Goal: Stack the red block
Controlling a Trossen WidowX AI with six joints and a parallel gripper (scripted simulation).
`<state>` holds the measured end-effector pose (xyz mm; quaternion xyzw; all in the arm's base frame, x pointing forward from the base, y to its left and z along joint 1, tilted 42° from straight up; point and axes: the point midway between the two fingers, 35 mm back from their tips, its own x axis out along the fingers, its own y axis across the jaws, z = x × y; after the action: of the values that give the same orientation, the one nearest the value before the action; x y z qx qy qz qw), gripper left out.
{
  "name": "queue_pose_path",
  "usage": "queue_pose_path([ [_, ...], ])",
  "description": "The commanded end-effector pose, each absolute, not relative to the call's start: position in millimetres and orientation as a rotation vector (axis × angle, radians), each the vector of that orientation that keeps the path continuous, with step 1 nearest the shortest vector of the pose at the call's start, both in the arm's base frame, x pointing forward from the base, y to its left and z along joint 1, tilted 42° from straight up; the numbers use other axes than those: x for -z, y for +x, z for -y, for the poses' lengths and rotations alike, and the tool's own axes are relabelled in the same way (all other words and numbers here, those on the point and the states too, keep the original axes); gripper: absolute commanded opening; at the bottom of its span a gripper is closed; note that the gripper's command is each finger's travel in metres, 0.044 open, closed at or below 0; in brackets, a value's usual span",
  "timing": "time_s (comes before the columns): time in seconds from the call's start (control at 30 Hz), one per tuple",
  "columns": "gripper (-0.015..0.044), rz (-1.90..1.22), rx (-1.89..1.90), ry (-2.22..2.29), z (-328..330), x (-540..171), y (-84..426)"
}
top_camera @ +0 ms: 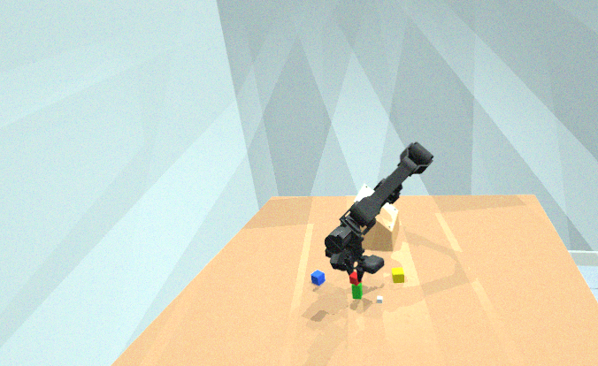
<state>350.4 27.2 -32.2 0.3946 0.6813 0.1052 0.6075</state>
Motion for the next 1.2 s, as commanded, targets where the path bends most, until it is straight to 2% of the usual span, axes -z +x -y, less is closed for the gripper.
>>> queue_pose_path([
  [0.0,0.0,-1.575,-0.243,0.918,-27.7,32.9,350.0],
  [0.6,0.0,-1.575,-0.242,0.918,-24.7,29.4,350.2],
  [1.17,0.044,-1.578,-0.24,0.916,-27.4,32.9,349.5],
])
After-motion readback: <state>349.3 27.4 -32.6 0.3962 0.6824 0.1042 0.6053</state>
